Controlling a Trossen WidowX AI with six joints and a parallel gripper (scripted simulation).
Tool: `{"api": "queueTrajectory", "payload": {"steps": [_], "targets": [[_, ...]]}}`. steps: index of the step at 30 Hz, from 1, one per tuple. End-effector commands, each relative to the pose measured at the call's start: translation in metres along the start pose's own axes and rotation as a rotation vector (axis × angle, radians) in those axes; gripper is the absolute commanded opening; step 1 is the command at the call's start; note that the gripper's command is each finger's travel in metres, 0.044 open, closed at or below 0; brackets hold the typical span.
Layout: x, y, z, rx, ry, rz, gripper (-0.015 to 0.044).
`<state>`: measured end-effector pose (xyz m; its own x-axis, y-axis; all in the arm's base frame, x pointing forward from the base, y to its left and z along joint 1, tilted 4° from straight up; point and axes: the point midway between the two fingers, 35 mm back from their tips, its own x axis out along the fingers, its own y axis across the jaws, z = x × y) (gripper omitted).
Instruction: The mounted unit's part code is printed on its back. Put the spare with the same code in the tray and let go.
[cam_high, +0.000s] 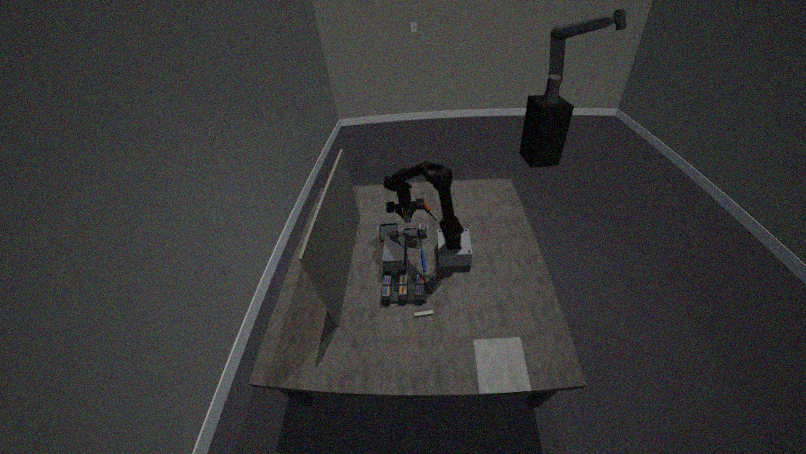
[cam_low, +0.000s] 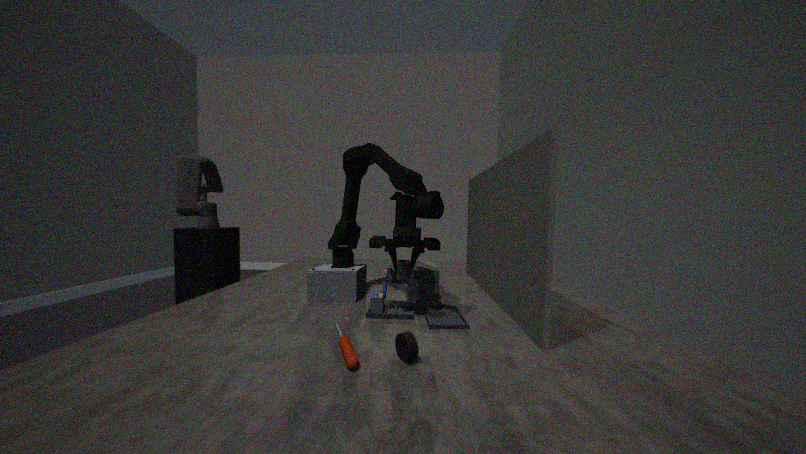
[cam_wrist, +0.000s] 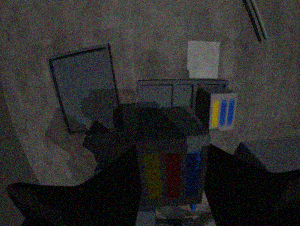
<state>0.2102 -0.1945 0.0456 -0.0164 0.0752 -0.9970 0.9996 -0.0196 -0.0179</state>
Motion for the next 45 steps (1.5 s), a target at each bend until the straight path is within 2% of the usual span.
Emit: {"api": "queueTrajectory", "payload": {"steps": [1, 7, 14, 39, 45], "targets": [[-0.030, 0.001, 0.005, -0.006, -0.019, 0.022, 0.0000], [-0.057, -0.002, 0.006, -0.008, -0.021, 0.025, 0.0000], [-0.058, 0.003, 0.008, -0.008, -0.021, 0.026, 0.0000], [-0.062, 0.105, 0.019, -0.009, -0.022, 0.034, 0.0000], [-0.061, 0.108, 0.019, -0.009, -0.022, 0.034, 0.0000]]}}
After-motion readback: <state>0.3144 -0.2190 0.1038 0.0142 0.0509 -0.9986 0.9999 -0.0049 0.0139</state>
